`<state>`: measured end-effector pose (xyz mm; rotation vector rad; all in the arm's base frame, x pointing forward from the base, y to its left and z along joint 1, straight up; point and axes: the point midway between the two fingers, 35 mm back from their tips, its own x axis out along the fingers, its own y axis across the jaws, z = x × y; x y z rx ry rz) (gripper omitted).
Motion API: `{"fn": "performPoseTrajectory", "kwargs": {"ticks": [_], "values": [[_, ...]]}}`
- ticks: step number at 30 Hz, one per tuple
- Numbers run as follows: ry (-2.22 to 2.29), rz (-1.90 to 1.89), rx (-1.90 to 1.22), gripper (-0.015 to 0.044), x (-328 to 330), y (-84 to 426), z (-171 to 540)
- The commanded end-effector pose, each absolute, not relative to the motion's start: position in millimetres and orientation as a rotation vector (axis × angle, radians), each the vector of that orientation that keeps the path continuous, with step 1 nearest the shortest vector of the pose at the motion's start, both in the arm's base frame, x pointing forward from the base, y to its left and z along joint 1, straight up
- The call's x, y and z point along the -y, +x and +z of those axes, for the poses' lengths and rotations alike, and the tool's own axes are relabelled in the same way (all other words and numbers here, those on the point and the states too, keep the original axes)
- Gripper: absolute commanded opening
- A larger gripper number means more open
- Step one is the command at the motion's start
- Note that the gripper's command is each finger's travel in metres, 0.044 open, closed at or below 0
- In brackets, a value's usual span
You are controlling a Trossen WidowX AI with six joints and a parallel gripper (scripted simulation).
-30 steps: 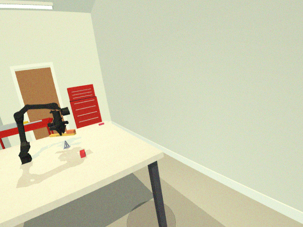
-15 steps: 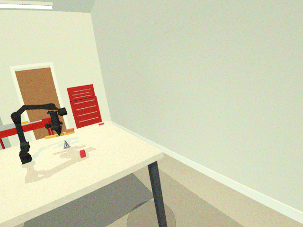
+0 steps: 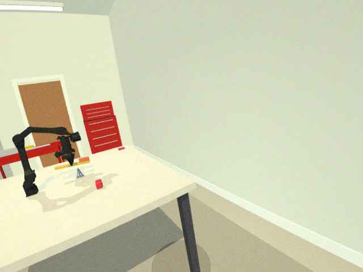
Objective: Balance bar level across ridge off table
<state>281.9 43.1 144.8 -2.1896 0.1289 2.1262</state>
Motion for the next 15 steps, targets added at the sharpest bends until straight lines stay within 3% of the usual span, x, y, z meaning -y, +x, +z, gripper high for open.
{"fn": "performPoseTrajectory", "kwargs": {"ticks": [1,15], "values": [[-2.193,2.128,-0.114,0.0000,-42,282,138],[-2.197,2.131,-0.109,0.0000,-38,281,125]]}}
